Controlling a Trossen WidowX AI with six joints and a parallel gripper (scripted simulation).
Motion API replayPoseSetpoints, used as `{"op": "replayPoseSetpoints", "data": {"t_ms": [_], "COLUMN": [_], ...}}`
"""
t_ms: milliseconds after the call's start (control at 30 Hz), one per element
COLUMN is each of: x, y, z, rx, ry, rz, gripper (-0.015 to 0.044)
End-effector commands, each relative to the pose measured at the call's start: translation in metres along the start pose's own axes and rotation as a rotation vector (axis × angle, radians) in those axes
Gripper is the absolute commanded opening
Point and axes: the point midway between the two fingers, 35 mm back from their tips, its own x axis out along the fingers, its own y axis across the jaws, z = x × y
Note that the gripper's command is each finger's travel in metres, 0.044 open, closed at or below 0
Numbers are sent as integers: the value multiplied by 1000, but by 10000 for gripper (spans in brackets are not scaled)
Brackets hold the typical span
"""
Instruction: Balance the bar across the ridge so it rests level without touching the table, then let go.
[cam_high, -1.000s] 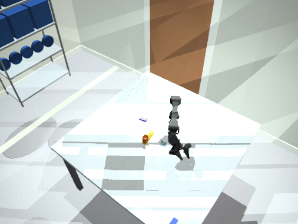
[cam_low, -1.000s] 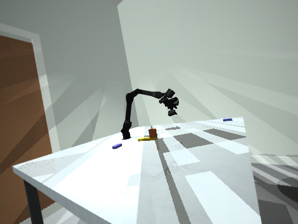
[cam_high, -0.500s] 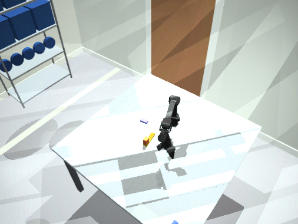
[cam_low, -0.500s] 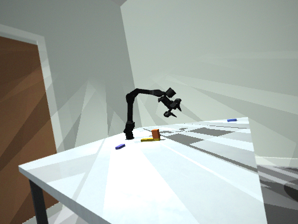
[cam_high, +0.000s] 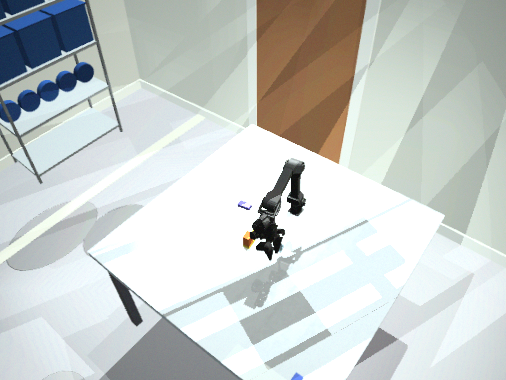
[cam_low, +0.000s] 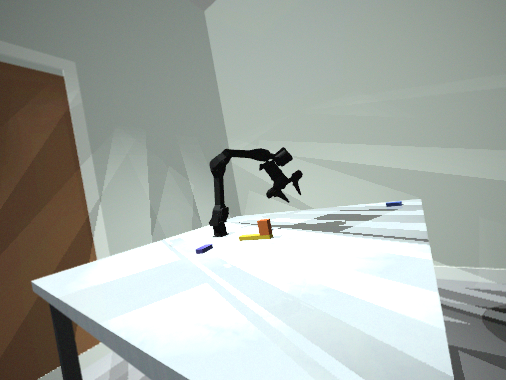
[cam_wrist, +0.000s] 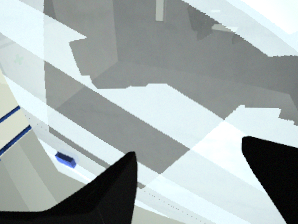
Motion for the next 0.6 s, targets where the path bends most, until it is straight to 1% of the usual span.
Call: {"op": "replayPoseSetpoints", "data": {"t_ms": [0, 567], "x": [-12, -60], "y": [-10, -61], "z": [22, 93], "rx": [179, 898], "ry": [-60, -305], "rz": [-20, -67], "gripper": [315, 315]}}
